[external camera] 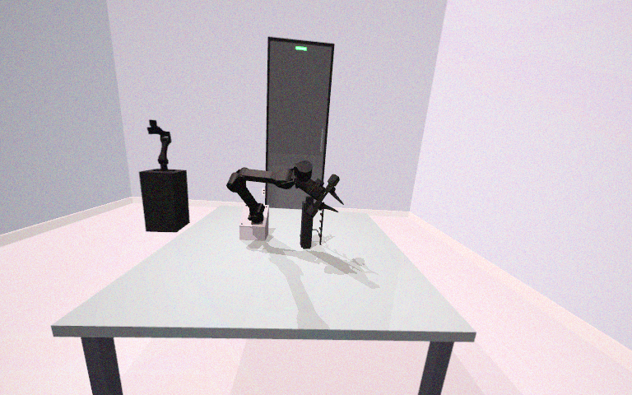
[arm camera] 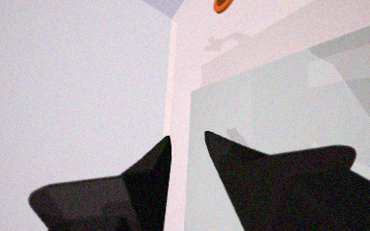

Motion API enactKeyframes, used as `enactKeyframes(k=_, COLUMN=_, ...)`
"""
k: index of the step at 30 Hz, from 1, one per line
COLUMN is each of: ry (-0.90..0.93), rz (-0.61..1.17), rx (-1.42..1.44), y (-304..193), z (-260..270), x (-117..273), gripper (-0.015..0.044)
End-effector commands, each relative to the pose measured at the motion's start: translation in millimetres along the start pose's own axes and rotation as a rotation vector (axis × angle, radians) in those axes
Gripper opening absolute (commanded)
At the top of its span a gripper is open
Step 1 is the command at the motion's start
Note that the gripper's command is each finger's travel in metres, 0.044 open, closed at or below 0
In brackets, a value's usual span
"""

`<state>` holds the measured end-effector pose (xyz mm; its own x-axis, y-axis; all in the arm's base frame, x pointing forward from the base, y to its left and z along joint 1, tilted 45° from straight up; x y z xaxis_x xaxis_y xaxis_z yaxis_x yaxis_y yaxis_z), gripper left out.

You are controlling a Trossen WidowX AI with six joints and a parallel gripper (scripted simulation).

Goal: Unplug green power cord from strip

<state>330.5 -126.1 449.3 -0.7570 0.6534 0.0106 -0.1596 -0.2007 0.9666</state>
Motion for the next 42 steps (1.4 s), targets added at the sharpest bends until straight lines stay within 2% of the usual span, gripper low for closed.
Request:
enactKeyframes(k=1, ry=0.058, rz=0.163, rx=0.222, y=-57.0, z=27.9, x=-9.6, gripper=0.0160)
enactKeyframes(k=13, ry=0.294, rz=0.481, rx=0.814, y=-189.4, z=87.7, x=9.0, gripper=0.0160)
enactKeyframes(k=25, ry=0.736, rz=0.739, rx=1.617, y=-338.1, z=120.7, x=92.5, gripper=0.0160)
enactKeyframes(k=31, ry=0.895, rz=0.822, rx=1.918, y=-381.5, z=109.5, x=124.5, gripper=0.0160)
enactKeyframes(k=42, ry=1.097, rz=1.113, rx=2.519, y=-443.3, z=42.2, x=161.0, gripper=0.0160)
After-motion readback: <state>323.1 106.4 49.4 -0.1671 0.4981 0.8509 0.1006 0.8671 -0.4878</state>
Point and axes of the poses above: the point midway between the two fingers, 35 mm back from their tips, its own x axis back along the fingers, its own z axis across the jaws, y = z × x, the point moved 5 cm from there along x, back along the fingers, and after that the axes turned 13 degrees about x, right-handed, at the moved point
